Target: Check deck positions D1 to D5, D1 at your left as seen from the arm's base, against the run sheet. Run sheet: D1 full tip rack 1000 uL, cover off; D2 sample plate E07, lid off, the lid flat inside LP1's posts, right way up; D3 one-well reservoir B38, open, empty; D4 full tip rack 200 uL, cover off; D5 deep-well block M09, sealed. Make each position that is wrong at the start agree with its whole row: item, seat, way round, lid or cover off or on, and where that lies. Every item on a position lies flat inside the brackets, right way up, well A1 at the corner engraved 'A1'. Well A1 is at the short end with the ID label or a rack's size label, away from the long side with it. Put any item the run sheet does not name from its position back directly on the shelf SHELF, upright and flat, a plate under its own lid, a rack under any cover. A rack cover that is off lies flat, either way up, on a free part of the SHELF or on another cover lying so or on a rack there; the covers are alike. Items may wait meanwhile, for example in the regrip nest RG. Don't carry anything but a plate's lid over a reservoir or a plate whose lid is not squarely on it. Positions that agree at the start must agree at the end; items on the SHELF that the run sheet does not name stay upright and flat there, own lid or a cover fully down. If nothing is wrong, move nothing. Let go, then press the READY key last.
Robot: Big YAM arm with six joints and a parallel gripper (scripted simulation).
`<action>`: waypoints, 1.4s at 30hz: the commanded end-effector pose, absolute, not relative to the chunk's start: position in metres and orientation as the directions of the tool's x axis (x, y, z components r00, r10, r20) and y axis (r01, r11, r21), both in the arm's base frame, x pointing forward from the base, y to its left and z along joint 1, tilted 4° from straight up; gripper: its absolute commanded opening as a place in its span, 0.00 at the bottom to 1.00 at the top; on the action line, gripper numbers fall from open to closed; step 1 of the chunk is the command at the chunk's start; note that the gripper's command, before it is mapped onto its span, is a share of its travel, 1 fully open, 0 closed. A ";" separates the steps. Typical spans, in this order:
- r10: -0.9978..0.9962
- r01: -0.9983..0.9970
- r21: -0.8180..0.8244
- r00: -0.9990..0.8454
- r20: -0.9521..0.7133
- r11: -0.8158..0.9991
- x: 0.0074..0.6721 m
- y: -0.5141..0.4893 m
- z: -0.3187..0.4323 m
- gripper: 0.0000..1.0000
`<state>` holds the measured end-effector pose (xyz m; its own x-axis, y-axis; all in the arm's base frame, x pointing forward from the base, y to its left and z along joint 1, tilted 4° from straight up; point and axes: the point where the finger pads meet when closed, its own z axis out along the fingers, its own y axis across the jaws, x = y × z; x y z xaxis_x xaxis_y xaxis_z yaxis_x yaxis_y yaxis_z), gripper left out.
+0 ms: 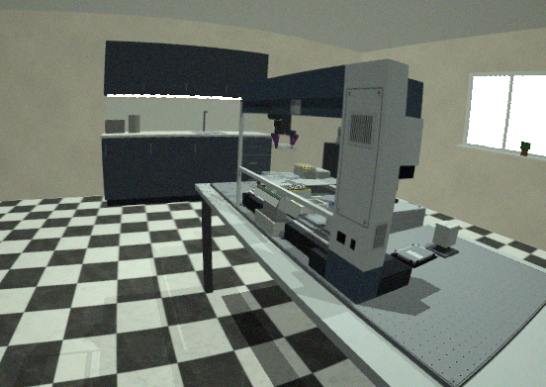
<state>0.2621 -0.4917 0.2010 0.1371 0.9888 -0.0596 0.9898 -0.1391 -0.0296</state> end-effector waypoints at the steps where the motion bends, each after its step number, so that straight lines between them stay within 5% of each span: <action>1: 0.986 0.991 0.001 0.134 -0.100 -0.135 0.268 -0.498 0.224 0.00; 42: 0.989 0.991 -0.022 0.130 -0.067 -0.132 0.263 -0.497 0.184 0.00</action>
<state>0.2621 -0.4902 0.1867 0.1338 0.9895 -0.0542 0.9902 -0.1358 -0.0337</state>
